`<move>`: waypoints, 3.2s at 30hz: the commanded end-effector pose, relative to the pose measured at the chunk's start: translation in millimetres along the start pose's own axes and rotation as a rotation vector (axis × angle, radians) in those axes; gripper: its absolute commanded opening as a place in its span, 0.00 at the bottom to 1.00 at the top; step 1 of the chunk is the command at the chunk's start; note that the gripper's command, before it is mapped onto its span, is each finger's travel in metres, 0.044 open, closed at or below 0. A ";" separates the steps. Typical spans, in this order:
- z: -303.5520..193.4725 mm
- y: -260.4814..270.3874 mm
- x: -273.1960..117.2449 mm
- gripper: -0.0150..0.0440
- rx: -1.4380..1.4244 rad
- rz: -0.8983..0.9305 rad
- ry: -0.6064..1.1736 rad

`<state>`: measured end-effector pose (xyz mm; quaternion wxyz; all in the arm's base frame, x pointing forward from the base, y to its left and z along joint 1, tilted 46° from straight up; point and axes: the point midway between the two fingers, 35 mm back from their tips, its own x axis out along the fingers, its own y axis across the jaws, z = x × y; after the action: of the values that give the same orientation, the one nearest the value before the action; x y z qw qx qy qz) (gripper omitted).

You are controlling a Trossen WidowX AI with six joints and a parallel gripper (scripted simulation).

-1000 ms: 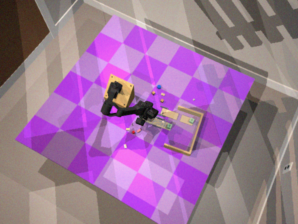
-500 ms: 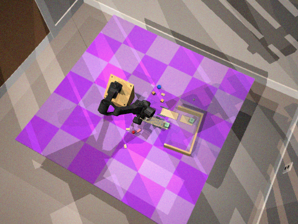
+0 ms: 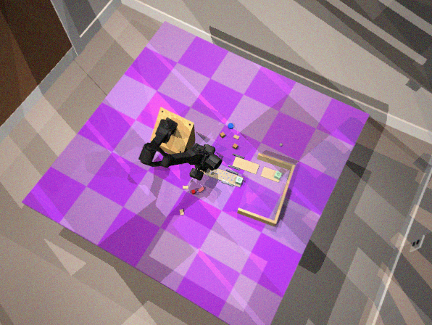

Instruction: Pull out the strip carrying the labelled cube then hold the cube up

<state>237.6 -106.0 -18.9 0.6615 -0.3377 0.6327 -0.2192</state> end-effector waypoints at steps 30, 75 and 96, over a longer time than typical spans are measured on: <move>1.4 0.9 -34.3 0.25 -0.012 0.008 0.021; 124.6 4.7 -46.7 1.00 -0.047 0.007 0.021; 192.0 2.6 -57.3 1.00 -0.045 0.007 0.018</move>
<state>409.3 -35.4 9.8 0.6445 -0.3500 0.6485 -0.2038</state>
